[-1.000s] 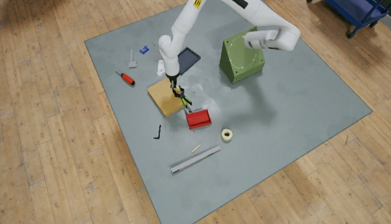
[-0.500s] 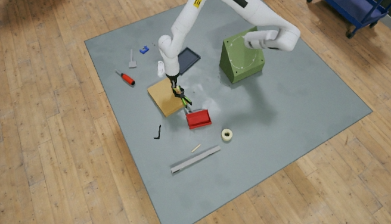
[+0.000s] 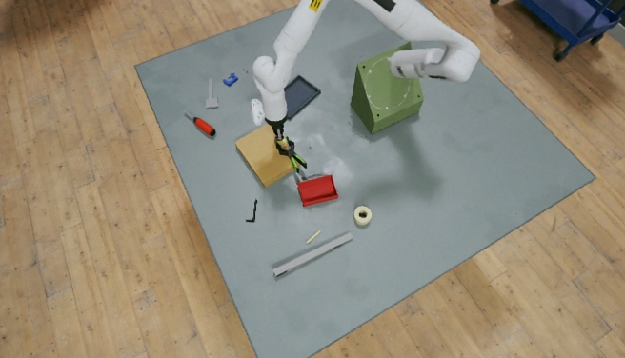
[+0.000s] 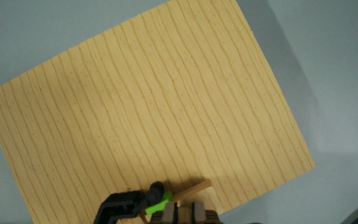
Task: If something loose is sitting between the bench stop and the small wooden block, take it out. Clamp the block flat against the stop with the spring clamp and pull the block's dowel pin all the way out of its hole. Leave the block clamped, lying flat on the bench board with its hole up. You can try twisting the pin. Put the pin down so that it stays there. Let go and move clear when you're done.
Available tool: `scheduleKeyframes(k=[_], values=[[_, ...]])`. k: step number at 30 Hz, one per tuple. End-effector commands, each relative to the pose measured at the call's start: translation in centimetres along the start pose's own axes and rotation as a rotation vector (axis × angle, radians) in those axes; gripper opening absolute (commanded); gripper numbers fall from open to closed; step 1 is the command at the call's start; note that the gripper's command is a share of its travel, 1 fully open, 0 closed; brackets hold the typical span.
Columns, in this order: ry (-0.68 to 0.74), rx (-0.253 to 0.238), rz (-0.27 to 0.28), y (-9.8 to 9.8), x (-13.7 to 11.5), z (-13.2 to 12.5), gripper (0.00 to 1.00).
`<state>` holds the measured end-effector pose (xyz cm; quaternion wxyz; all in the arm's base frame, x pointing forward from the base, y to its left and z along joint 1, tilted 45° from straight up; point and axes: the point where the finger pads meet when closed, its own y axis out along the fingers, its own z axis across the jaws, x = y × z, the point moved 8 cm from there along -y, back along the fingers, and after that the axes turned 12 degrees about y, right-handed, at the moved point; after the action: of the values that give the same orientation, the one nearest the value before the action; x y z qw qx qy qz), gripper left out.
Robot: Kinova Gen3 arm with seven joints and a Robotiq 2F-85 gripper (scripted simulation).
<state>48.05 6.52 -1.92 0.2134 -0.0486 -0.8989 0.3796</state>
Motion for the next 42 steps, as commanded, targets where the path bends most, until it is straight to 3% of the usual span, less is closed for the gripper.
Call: scheduleKeyframes(k=[1, 42], values=[[-0.036, -0.001, 0.003, -0.18, -0.09, -0.02, 0.1], [-0.34, 0.0, 0.003, -0.21, -0.09, -0.02, 0.1]])
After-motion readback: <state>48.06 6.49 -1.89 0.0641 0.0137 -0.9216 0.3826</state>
